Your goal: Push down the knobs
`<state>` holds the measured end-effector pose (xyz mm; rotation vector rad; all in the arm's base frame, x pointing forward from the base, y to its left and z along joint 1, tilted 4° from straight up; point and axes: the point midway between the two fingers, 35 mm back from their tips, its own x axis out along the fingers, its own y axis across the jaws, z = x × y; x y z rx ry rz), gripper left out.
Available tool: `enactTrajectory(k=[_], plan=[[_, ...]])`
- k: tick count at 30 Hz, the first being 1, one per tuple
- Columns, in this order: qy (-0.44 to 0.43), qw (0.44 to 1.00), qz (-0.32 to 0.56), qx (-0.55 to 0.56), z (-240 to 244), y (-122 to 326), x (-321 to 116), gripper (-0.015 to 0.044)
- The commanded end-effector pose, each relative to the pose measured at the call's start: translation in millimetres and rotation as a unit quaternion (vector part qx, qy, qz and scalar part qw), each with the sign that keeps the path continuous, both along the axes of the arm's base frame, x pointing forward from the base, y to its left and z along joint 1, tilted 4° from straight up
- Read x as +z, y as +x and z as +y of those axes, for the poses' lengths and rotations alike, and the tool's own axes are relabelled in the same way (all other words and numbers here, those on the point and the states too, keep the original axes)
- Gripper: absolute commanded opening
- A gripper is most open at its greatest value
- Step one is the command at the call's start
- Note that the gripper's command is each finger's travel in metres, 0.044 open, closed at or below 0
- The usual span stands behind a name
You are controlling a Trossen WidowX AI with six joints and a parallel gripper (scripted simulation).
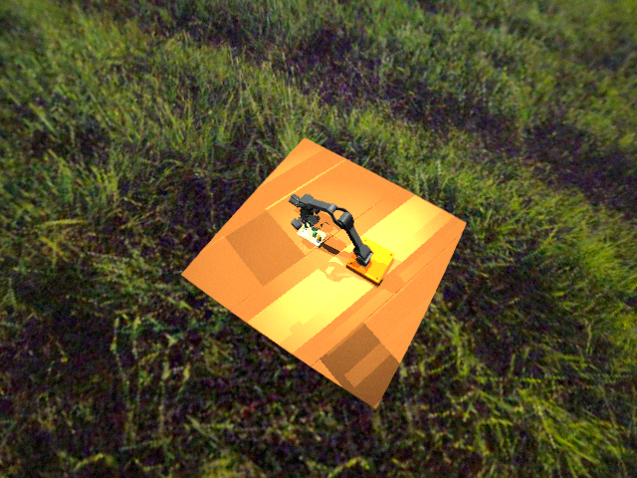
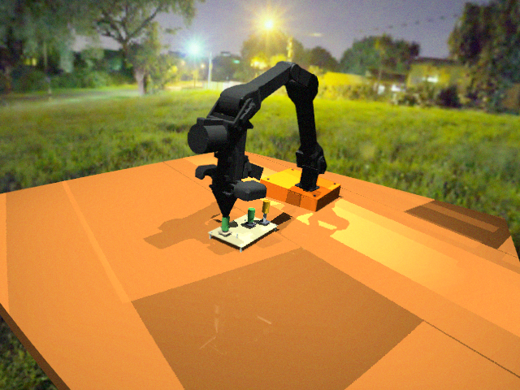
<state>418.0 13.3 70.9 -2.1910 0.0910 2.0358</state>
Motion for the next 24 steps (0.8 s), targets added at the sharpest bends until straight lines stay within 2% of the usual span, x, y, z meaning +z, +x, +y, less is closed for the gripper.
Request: enactTrajectory(k=[1, 16, 24], plan=[[0.002, 1.0, 0.007, -0.001, 1.1, 0.2, -7.3, 0.0], [0.002, 1.0, 0.007, -0.001, -0.3, -1.1, 15.6, 0.0], [0.0, 1.0, 0.007, -0.001, -0.5, -1.0, 11.0, 0.021]])
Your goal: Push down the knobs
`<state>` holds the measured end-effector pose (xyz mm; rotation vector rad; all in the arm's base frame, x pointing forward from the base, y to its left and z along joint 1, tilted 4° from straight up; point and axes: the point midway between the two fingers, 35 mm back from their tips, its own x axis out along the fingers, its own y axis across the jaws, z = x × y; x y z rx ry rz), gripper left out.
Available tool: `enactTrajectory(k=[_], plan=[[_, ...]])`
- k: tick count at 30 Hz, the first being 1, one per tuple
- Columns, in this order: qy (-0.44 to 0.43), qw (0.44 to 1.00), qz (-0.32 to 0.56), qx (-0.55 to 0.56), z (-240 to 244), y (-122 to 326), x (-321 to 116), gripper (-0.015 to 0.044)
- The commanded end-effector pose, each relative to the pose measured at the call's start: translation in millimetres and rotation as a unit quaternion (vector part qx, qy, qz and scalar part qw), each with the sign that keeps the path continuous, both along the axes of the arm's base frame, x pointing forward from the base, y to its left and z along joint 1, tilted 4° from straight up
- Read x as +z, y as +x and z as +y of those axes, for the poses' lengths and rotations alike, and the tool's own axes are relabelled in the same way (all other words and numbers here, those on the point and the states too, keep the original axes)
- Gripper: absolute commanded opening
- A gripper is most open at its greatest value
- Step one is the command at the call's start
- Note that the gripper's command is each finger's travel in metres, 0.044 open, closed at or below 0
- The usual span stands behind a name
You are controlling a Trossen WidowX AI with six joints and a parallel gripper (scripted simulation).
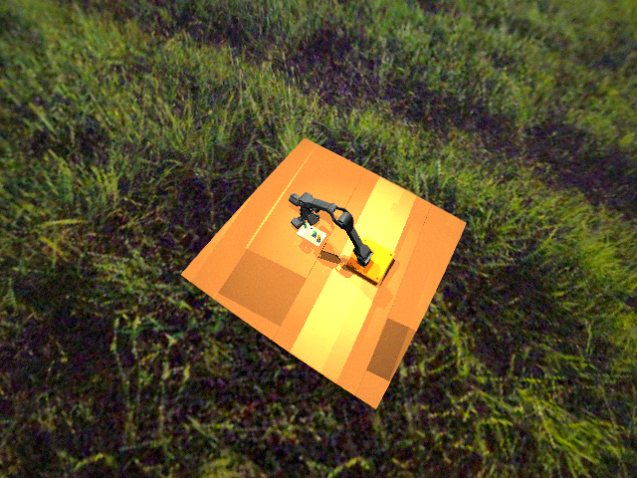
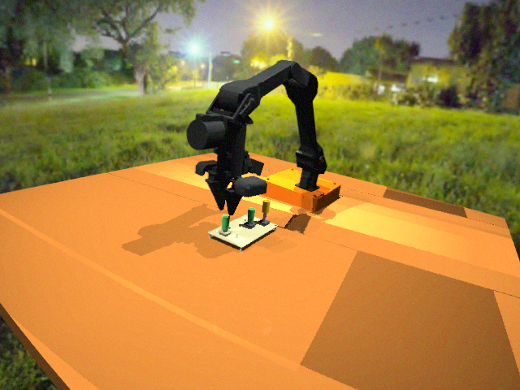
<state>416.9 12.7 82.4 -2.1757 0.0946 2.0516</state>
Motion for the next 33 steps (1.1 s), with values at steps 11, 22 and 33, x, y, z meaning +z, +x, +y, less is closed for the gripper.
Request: enactTrajectory(k=[11, 22, 33], plan=[[0.001, 1.0, 0.005, 0.0, 0.0, -108.9, 26.7, 0.044], [0.002, 1.0, 0.009, -0.001, -0.5, -199.3, 15.2, 0.044], [0.002, 1.0, 0.009, -0.001, -0.5, -199.3, 15.2, 0.044]])
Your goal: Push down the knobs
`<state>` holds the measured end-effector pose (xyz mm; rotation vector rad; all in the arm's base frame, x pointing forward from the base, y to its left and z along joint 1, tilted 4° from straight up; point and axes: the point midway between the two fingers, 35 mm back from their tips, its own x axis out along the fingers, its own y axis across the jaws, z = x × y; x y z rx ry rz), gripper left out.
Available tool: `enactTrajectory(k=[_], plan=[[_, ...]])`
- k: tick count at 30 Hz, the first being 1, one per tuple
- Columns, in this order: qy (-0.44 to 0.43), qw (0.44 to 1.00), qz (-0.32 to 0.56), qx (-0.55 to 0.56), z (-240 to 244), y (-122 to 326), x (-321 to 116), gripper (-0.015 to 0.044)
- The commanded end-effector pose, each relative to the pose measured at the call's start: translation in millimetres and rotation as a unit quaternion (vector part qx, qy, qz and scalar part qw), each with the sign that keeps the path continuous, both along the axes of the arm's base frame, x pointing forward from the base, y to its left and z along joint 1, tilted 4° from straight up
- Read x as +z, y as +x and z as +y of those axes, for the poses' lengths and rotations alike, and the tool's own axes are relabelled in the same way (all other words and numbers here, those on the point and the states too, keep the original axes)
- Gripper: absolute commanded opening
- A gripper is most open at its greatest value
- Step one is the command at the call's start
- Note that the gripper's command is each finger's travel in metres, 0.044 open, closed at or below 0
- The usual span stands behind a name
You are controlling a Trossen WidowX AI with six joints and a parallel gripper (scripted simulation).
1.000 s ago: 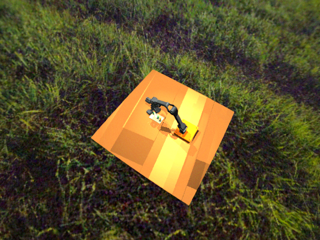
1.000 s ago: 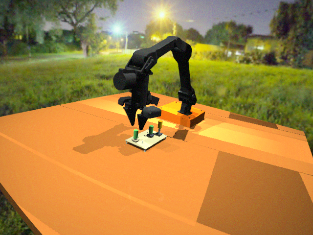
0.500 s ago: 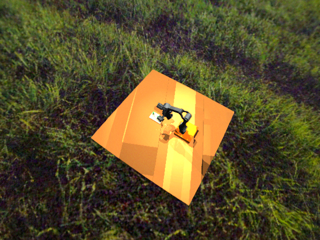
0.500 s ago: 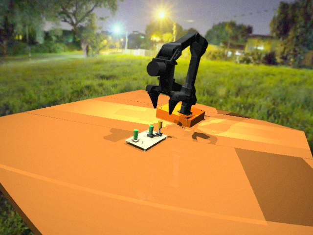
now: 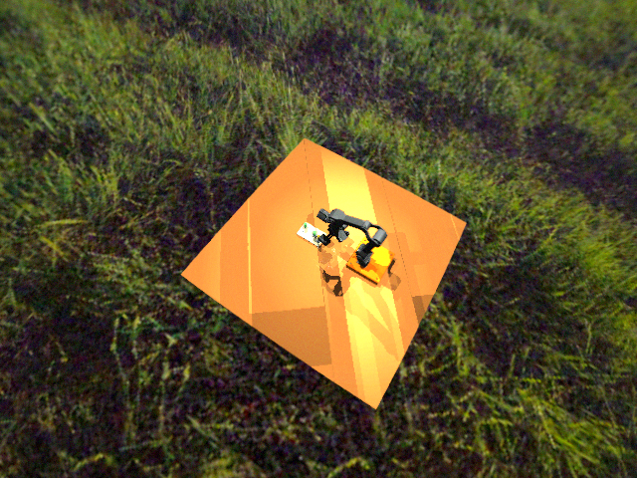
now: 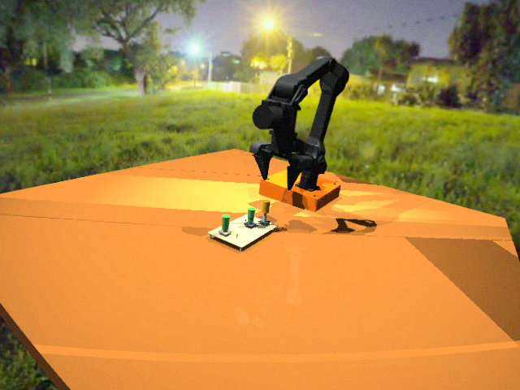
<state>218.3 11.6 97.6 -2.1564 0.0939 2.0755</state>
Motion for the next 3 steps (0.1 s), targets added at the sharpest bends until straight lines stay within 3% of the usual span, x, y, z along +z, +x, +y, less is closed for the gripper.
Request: enactTrajectory(k=[1, 3], plan=[[0.002, 1.0, -0.002, -0.002, 0.6, -0.7, 0.0, 0.044], [0.002, 1.0, -0.002, -0.002, 0.6, -0.7, 0.0, 0.044]])
